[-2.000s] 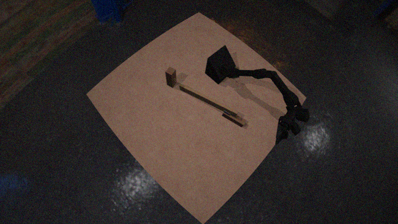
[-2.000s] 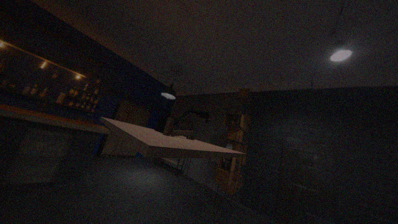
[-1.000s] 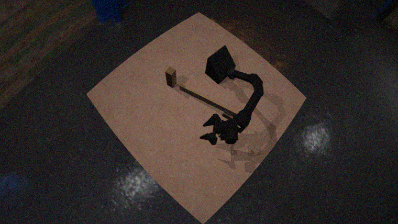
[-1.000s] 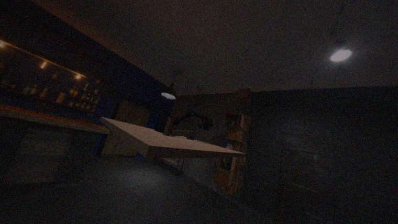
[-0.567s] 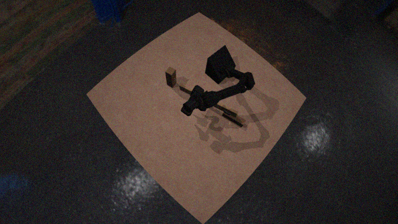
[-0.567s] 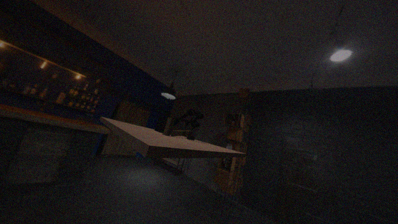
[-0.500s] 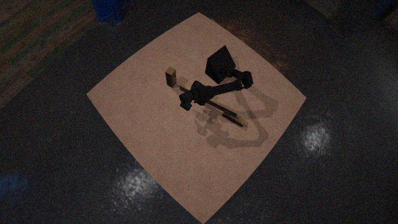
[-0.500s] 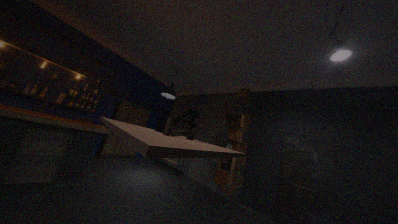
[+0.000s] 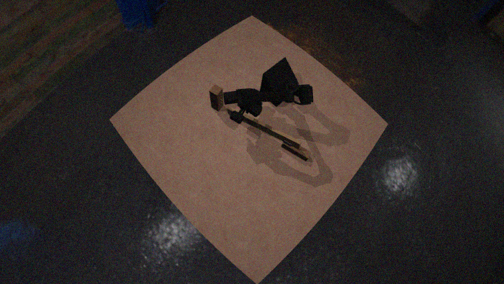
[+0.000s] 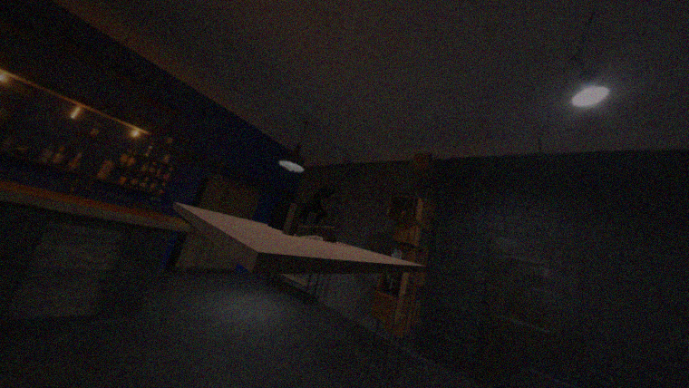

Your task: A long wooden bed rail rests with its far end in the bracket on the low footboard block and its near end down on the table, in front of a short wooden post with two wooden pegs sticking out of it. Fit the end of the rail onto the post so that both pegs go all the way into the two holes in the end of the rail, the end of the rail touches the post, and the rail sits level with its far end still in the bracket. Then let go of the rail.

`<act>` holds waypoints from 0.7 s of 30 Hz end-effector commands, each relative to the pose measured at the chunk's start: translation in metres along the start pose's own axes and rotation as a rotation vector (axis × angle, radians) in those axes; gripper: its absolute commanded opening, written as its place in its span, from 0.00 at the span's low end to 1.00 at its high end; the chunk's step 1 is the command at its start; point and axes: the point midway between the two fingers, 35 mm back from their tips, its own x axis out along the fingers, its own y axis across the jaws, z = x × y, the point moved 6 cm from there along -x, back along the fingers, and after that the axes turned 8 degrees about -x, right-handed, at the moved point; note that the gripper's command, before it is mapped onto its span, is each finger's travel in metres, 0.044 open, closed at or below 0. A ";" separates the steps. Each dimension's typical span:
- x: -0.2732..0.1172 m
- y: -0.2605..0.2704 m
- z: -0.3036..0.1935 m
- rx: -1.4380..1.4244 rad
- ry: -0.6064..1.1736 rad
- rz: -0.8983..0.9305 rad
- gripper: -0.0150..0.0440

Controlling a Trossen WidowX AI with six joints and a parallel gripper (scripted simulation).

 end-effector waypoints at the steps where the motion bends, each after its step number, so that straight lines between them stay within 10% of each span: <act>1: 0.007 0.002 0.000 0.009 -0.010 -0.001 1.00; 21: 0.039 0.001 -0.001 0.009 -0.010 -0.001 1.00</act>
